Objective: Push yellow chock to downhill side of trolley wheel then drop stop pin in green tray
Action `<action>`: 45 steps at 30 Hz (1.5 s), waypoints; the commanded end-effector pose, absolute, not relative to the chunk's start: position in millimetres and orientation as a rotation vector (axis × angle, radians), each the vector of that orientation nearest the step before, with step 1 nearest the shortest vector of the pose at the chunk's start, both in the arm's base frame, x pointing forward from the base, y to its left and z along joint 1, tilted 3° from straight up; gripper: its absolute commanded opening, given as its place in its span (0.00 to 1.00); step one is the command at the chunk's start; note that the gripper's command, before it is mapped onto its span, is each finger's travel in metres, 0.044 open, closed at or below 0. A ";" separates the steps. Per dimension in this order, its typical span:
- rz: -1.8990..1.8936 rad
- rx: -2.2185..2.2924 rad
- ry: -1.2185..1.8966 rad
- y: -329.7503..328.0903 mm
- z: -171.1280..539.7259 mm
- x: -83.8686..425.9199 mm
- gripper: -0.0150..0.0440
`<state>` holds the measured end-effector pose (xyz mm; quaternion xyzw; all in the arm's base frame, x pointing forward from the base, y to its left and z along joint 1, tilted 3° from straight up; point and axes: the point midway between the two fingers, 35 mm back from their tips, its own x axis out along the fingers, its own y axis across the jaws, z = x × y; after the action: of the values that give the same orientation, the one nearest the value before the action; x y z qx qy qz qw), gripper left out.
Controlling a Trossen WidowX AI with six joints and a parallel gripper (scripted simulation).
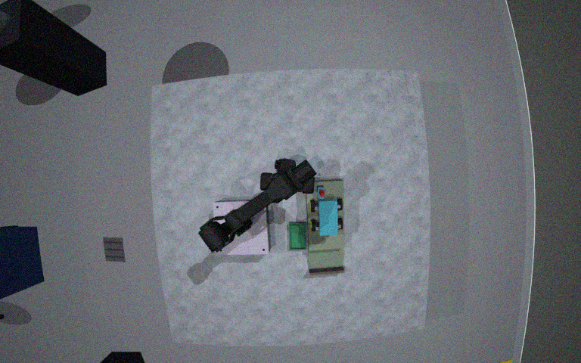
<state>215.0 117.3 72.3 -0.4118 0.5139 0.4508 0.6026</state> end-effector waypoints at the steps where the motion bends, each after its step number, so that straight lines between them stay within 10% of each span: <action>1: 1.131 -1.070 1.235 108.1 56.3 202.8 0.58; 45: 1.131 -1.070 1.236 112.0 -11.0 203.5 0.58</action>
<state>207.2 114.3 -1.5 -0.4521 0.5135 0.4778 0.5510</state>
